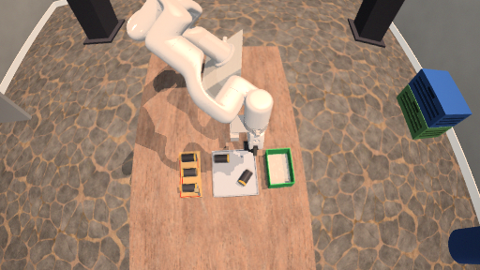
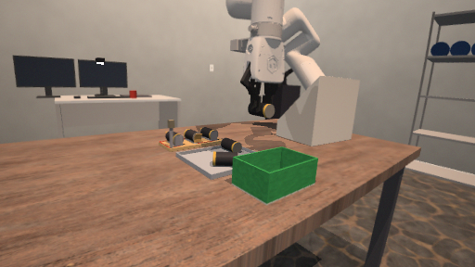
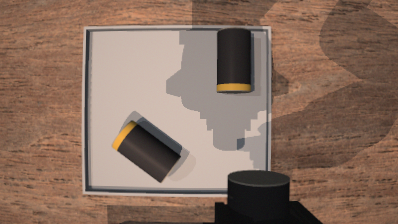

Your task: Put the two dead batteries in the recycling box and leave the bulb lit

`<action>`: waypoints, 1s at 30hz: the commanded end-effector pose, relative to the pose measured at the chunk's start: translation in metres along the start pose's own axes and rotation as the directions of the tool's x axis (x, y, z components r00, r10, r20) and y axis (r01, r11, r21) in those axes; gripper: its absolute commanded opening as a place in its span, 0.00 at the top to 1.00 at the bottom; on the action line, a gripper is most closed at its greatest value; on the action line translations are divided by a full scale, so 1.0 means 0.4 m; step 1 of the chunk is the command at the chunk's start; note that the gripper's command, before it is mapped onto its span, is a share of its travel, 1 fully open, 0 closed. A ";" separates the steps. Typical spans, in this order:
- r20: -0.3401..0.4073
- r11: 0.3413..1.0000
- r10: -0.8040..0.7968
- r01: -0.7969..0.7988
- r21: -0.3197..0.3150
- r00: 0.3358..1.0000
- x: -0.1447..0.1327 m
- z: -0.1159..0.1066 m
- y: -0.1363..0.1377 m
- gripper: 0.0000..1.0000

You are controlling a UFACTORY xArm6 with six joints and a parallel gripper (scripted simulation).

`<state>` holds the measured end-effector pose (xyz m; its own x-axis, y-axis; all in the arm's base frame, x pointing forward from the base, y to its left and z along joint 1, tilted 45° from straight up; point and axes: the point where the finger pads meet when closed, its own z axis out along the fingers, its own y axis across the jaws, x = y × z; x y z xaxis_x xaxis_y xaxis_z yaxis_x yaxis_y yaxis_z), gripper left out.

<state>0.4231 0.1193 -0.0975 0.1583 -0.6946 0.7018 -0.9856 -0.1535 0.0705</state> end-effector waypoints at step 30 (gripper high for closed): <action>0.001 1.000 0.001 -0.001 0.003 1.000 -0.286 -0.006 -0.075 0.72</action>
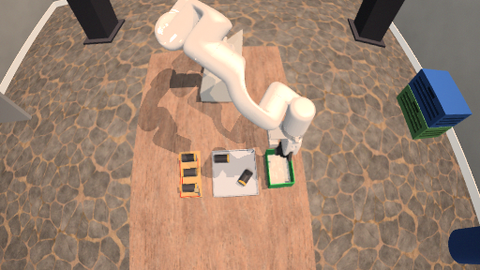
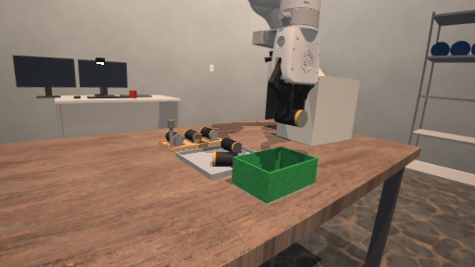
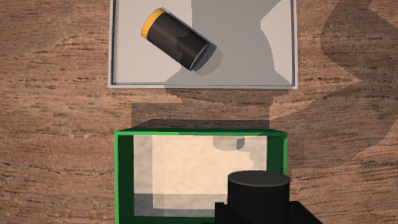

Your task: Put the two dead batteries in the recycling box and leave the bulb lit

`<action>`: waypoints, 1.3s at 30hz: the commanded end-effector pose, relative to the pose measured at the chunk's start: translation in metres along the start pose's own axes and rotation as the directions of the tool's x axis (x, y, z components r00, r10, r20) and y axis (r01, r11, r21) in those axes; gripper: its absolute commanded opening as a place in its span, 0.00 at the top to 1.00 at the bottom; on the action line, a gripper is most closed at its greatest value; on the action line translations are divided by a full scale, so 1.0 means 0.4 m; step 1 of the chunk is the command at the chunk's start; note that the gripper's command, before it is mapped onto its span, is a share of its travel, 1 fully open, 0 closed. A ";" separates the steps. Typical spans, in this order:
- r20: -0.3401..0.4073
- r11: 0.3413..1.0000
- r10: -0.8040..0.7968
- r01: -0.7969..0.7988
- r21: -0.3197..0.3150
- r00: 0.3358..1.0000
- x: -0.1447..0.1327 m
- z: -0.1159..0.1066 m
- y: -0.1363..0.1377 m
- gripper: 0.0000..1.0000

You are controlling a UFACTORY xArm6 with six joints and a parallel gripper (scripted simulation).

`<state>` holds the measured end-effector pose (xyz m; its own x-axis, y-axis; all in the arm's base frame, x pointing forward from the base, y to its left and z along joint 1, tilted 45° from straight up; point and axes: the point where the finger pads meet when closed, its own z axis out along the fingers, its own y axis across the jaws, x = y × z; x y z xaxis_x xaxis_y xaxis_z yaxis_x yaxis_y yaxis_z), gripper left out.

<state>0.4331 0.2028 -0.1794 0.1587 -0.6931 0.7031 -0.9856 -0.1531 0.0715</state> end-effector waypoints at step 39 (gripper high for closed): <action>0.003 1.000 0.001 -0.001 0.004 1.000 -0.003 0.138 -0.007 0.72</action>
